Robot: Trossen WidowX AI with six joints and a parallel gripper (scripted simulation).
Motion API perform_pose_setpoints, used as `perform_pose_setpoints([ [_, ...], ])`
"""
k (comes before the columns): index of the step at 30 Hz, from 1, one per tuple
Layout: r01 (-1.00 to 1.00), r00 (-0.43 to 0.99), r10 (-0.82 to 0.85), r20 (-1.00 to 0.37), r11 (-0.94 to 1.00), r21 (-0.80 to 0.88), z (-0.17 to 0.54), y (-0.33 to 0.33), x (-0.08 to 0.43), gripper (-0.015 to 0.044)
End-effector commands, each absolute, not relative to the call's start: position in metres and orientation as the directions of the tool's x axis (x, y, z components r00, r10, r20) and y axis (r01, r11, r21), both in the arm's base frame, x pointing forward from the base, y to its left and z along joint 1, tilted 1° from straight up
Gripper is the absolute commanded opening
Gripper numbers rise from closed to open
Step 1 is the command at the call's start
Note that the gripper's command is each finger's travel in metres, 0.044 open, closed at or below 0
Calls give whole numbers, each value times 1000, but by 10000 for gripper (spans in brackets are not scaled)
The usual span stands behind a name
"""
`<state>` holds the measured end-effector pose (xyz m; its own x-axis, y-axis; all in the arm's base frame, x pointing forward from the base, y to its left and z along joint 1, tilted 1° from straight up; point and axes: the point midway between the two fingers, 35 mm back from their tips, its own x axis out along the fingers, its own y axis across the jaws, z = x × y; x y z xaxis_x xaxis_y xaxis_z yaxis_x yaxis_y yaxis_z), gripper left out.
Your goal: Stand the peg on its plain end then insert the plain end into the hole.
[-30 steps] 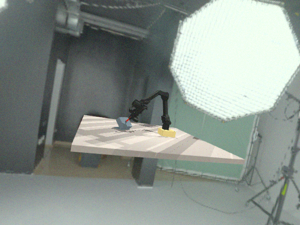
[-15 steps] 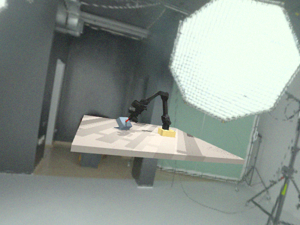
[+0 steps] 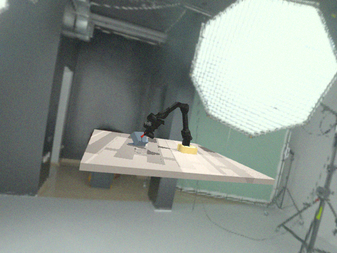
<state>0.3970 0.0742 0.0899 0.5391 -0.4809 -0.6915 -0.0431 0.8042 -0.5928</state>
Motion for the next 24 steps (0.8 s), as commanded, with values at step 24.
perform_pose_setpoints([
  [24, -48, 539, -478, -693, 804, -592, 77, 67, 406, 0],
])
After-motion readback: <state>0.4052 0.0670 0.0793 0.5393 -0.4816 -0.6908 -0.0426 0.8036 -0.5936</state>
